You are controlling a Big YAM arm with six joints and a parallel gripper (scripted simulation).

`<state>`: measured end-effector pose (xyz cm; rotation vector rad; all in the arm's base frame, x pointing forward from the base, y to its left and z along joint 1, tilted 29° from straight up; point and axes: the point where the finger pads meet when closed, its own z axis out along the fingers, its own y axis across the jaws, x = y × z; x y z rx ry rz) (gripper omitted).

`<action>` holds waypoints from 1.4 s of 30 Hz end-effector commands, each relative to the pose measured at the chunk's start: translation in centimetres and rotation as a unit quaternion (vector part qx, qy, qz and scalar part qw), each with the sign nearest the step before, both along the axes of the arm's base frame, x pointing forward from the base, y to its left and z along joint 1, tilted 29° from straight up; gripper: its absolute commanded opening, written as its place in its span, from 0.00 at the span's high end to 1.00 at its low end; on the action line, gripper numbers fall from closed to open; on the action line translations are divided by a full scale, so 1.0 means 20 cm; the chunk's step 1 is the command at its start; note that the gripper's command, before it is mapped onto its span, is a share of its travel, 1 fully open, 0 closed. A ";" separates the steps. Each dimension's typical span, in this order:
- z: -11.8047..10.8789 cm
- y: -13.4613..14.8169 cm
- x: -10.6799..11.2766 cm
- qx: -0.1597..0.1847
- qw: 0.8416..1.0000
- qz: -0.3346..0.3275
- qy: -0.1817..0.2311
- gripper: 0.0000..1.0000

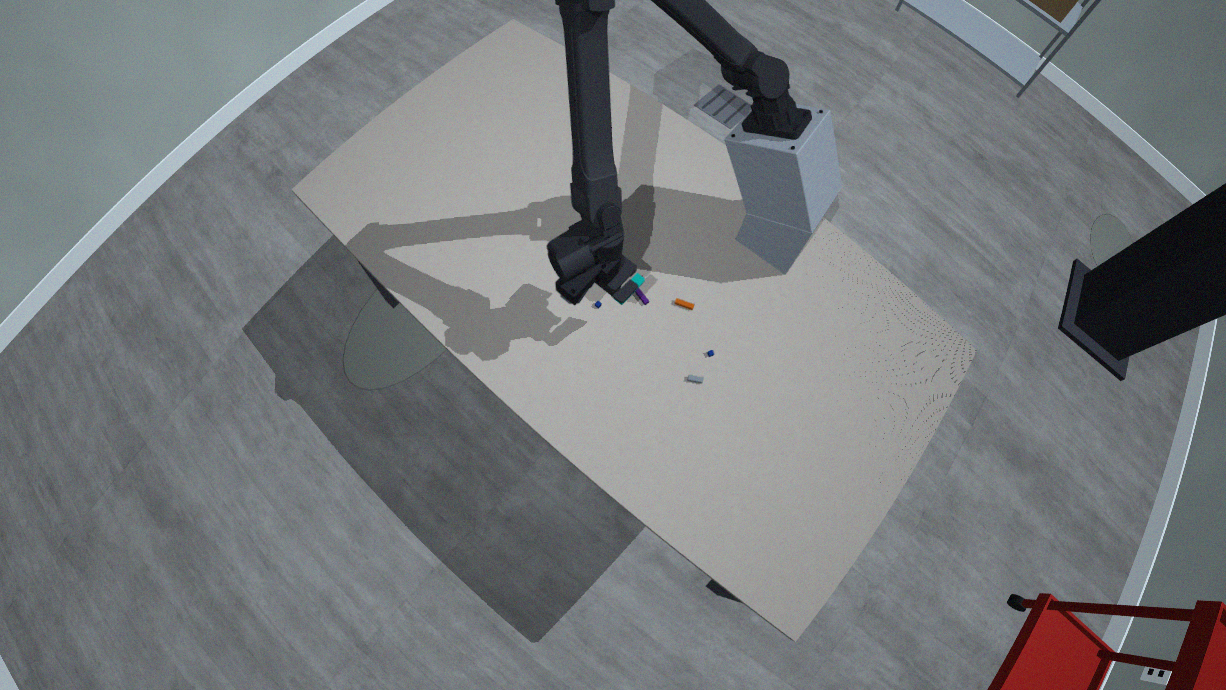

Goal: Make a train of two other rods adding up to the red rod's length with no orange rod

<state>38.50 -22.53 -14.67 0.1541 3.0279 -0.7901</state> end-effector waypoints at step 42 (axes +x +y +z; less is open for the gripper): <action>-0.15 0.13 -0.20 0.007 0.919 0.345 0.192 0.00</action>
